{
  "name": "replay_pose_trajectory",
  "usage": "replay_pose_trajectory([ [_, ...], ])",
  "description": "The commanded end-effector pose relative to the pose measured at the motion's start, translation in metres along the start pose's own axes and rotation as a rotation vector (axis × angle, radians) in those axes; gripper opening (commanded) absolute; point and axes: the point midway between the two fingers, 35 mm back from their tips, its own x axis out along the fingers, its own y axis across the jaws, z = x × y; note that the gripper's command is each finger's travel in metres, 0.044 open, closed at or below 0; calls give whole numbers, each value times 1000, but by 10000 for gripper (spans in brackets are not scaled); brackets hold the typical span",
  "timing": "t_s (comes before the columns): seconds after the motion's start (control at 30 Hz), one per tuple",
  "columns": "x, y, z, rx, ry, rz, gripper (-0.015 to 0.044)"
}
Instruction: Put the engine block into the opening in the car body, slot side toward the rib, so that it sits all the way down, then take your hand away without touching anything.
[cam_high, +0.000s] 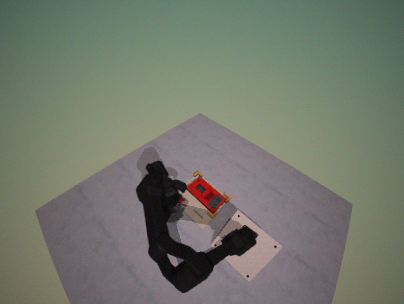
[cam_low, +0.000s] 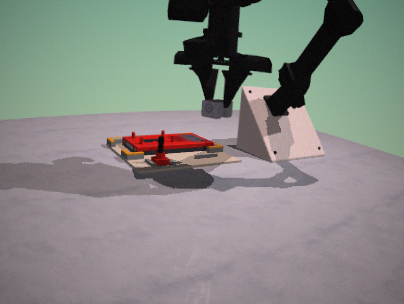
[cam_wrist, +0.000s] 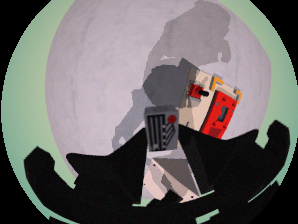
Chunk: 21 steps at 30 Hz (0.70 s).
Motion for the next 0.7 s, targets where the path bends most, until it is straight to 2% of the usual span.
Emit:
replay_pose_trajectory([
  [0.0,2,-12,2,12,-1,-7,0],
  [0.67,18,-76,1,109,-1,-14,0],
])
